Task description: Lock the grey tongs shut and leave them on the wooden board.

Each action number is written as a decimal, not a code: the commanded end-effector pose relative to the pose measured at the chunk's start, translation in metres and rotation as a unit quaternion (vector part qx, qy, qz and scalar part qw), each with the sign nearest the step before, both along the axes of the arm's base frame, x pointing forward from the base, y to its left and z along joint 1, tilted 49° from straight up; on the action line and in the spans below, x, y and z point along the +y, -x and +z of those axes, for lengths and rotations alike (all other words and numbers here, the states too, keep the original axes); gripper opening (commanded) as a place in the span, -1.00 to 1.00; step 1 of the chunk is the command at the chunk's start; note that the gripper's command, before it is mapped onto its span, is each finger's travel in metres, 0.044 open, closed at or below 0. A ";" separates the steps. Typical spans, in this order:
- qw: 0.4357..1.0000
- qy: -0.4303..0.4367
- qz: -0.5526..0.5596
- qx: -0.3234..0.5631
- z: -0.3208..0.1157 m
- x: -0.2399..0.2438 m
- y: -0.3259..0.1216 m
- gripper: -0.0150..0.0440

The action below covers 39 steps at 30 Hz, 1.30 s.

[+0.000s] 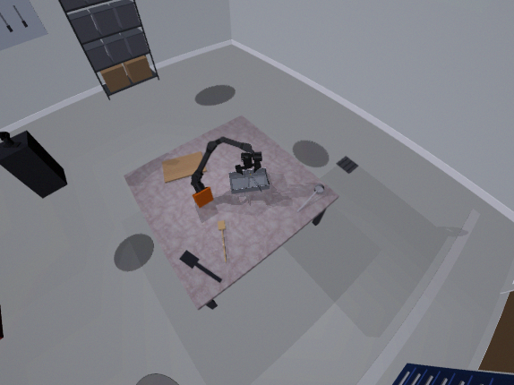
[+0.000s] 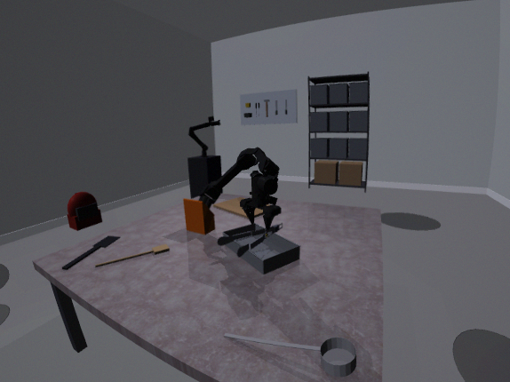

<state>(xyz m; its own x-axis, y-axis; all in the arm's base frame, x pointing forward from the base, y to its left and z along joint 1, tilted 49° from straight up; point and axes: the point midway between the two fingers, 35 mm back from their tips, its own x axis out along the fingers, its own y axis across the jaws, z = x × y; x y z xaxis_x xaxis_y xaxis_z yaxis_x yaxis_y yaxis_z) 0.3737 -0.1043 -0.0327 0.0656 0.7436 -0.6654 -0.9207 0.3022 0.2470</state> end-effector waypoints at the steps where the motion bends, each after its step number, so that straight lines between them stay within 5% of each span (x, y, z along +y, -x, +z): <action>1: 1.000 -0.003 -0.001 0.002 -0.006 0.008 -0.001 1.00; 39: 1.000 -0.005 -0.001 0.002 -0.046 0.056 -0.003 1.00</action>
<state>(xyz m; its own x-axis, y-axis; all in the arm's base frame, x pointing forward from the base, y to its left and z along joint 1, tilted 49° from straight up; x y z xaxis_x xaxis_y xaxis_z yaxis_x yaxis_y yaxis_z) 0.3778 -0.0554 -0.0746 0.0669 0.7456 -0.6630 -0.9209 0.3019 0.2465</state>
